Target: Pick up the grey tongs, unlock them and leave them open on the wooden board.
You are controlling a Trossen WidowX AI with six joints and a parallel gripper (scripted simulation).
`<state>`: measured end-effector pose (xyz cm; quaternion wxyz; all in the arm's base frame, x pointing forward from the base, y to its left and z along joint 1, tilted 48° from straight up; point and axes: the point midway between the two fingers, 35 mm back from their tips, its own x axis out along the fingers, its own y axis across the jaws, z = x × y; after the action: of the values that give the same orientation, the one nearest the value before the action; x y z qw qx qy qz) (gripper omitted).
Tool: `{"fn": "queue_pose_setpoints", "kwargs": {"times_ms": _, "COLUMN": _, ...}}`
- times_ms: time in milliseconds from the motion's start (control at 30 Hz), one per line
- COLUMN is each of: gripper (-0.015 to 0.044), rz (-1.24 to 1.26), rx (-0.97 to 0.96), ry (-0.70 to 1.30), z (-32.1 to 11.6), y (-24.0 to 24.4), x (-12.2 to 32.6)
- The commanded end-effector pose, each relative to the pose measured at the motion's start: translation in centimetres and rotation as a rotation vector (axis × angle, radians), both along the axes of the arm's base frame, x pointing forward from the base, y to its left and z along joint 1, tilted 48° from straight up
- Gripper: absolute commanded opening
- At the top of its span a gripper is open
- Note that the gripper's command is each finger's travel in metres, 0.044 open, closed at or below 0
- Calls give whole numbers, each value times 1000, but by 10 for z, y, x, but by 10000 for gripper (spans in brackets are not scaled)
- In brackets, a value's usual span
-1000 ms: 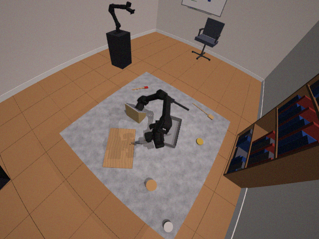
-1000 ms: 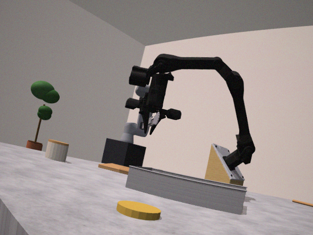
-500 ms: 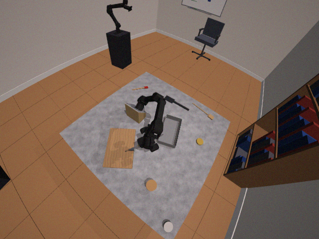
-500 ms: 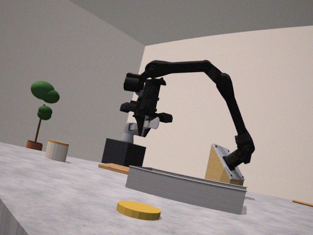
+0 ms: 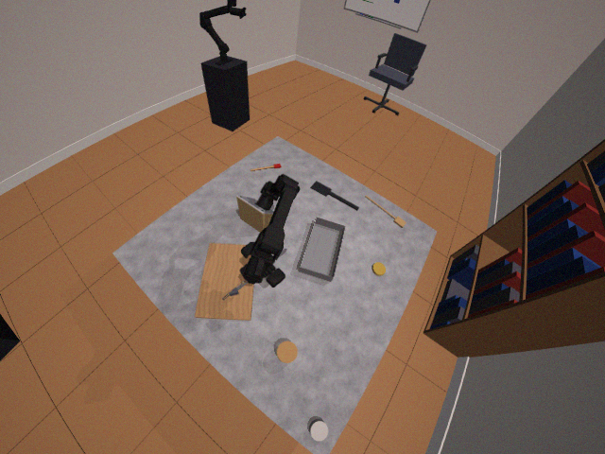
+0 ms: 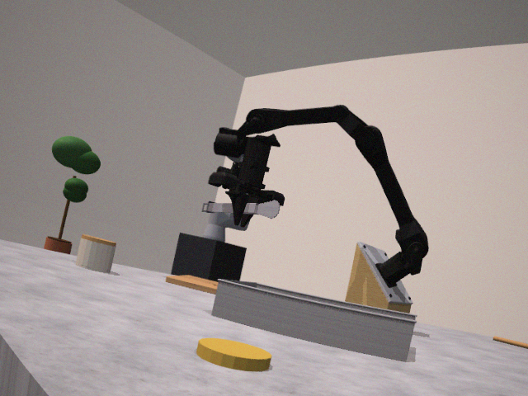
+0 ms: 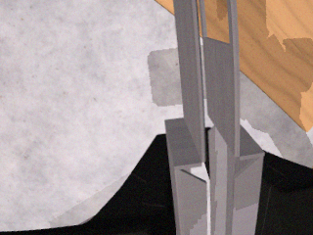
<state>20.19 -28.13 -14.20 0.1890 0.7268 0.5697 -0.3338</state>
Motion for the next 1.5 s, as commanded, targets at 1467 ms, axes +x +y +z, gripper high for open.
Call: {"fn": "queue_pose_setpoints", "kwargs": {"times_ms": 1467, "gripper": -150, "rz": 539, "rx": -162, "ry": -549, "z": -83, "y": -33, "x": -194}}
